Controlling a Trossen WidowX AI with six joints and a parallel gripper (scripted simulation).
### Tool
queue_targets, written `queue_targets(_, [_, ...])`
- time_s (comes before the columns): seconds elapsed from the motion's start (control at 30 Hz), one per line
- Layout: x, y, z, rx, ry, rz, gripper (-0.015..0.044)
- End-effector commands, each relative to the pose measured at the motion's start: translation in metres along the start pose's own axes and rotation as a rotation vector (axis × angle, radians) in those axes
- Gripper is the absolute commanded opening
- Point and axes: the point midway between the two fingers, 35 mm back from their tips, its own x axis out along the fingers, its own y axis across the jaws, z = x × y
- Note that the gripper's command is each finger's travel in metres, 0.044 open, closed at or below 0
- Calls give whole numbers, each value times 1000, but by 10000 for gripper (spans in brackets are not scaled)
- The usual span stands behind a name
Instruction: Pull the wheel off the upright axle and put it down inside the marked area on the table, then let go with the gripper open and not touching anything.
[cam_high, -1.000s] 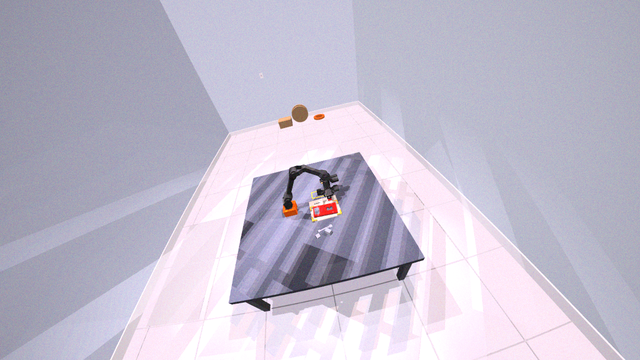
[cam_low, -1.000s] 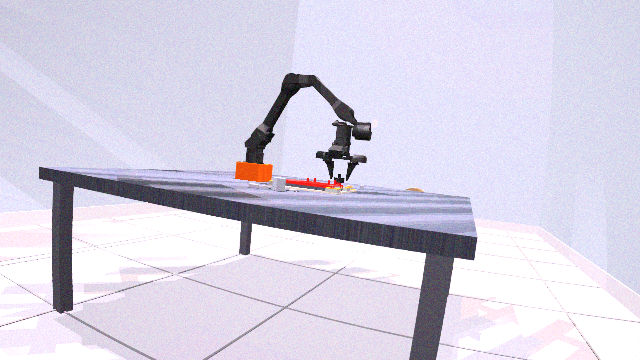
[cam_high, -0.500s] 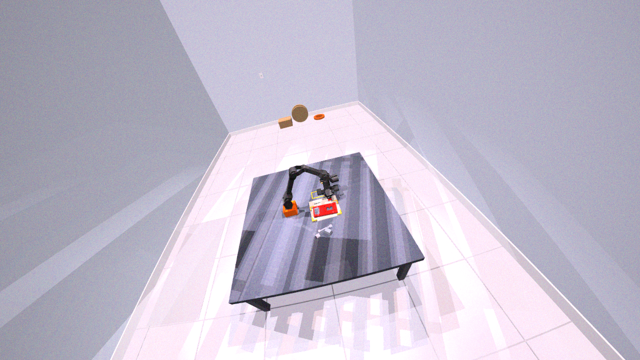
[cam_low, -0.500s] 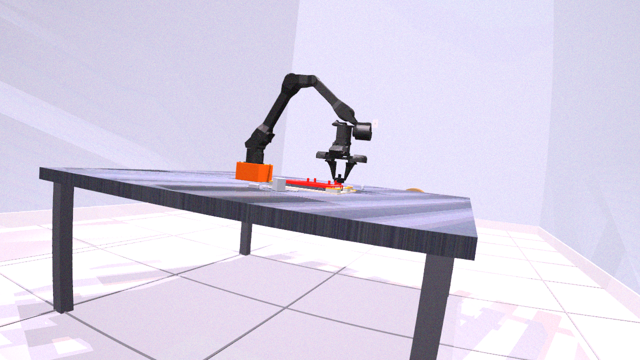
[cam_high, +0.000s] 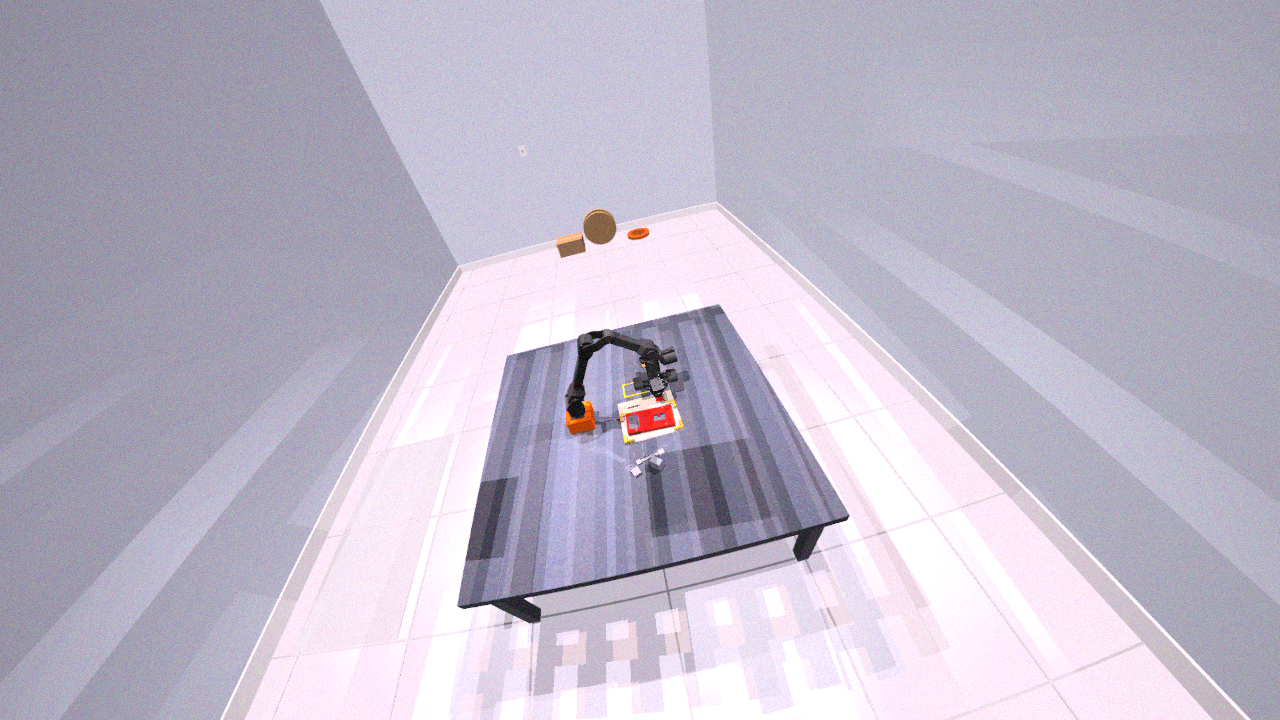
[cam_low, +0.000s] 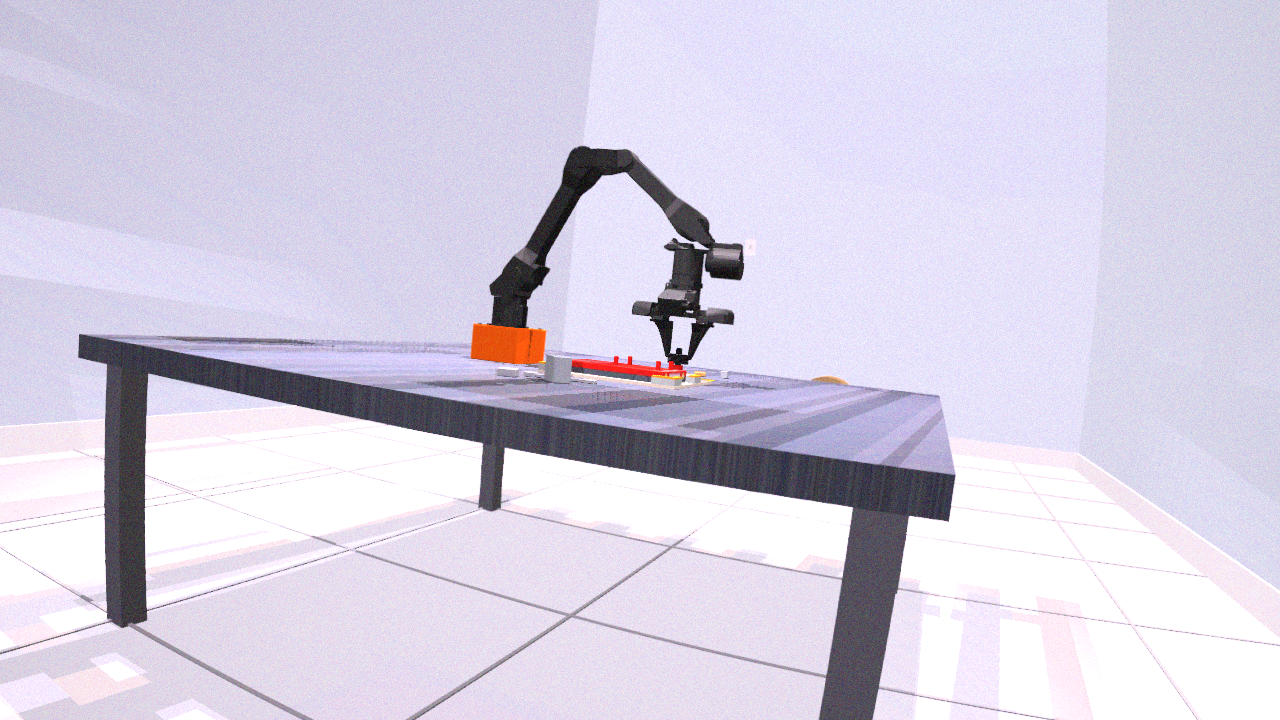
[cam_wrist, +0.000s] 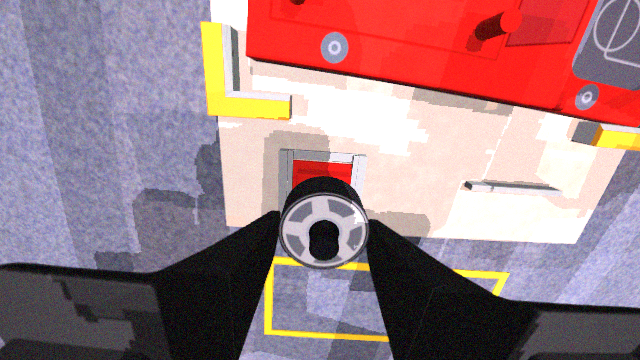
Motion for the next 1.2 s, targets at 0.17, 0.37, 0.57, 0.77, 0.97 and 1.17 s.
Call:
queue_targets(0.17, [-4, 0, 0, 1, -1, 1, 0])
queue_targets(0.37, [-6, 0, 0, 1, -1, 1, 0])
queue_targets(0.57, [-8, 0, 0, 1, -1, 2, 0])
queue_targets(0.77, [-10, 0, 0, 1, -1, 2, 0])
queue_targets(0.97, [-12, 0, 0, 1, -1, 2, 0])
queue_targets(1.17, [-14, 0, 0, 2, -1, 3, 0])
